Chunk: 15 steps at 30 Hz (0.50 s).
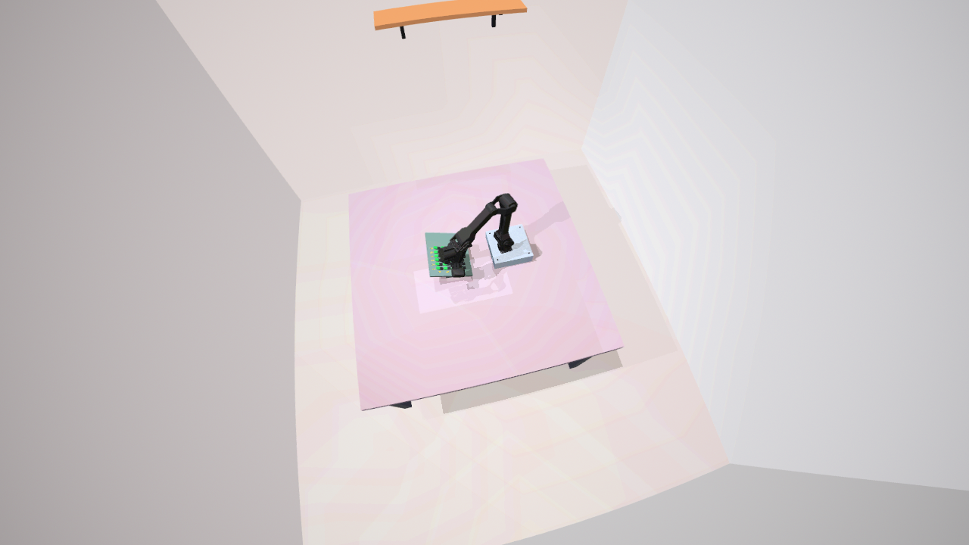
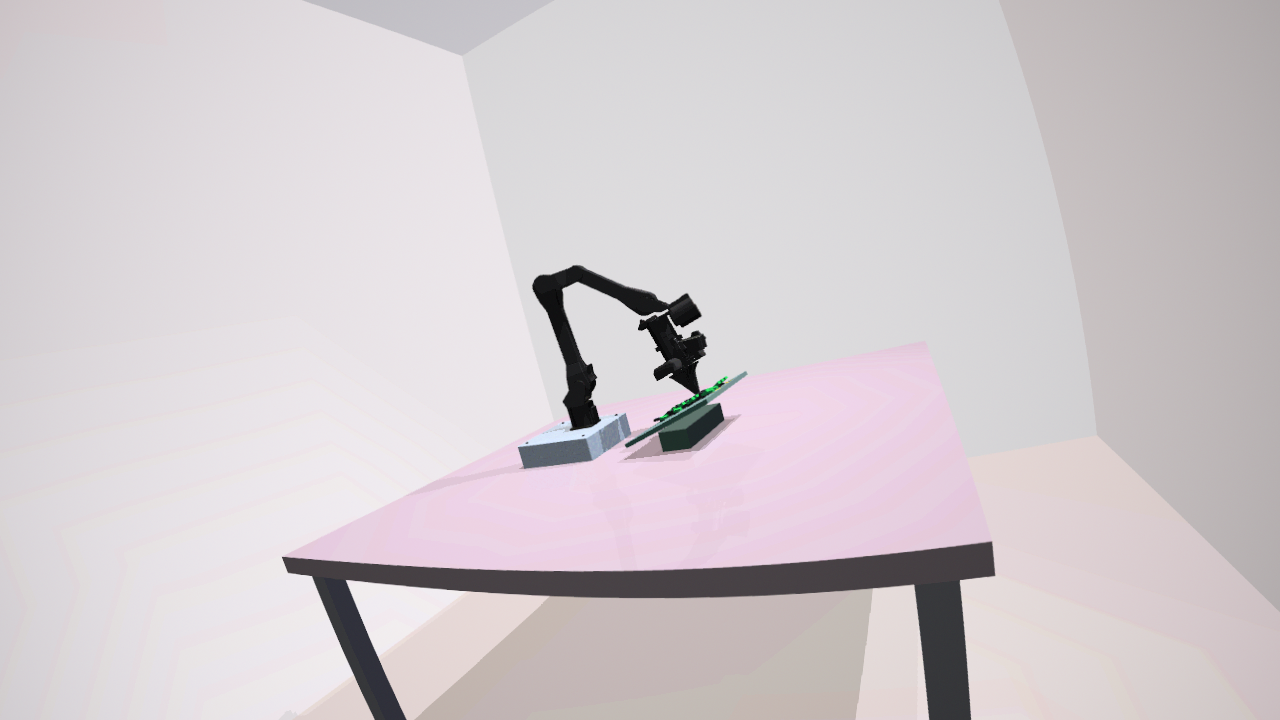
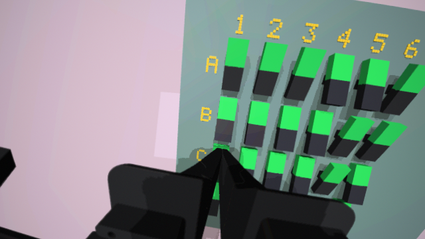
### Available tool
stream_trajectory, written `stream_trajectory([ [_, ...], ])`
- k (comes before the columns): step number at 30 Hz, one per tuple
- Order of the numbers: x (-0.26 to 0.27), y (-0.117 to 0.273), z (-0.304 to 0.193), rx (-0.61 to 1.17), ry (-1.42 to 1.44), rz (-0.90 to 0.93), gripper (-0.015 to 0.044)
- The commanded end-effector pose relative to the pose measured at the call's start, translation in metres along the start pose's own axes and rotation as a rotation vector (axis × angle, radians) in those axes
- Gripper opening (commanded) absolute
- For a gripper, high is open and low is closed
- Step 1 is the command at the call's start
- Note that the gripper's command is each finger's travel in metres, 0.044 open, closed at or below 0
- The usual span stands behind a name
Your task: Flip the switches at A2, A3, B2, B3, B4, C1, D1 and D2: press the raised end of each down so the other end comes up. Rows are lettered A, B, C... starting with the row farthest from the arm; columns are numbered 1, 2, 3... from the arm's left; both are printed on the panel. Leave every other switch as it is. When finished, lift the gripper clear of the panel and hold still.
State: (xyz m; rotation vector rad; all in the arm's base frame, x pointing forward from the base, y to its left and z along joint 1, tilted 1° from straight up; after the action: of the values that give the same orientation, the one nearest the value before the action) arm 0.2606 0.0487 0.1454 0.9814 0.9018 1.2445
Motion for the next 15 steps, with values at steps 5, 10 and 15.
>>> stream_trajectory([
  [5,0.000,-0.003,-0.001,0.010,0.008,0.002,0.0000],
  [10,0.000,-0.004,-0.001,0.010,0.008,0.002,0.0000],
  [15,0.001,0.039,-0.001,-0.009,0.005,0.001,0.0000],
])
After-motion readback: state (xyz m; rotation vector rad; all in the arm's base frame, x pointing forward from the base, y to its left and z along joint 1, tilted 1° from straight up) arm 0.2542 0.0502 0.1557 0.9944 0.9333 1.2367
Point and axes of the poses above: the point midway between the two fingers, 35 mm back from their tips, its own y axis back along the fingers, its own x axis across the jaws, z = x × y, the point moved 9 cm from there along y, back along the fingers, and after that the axes turned 2 degrees about y, right-handed, at the moved point
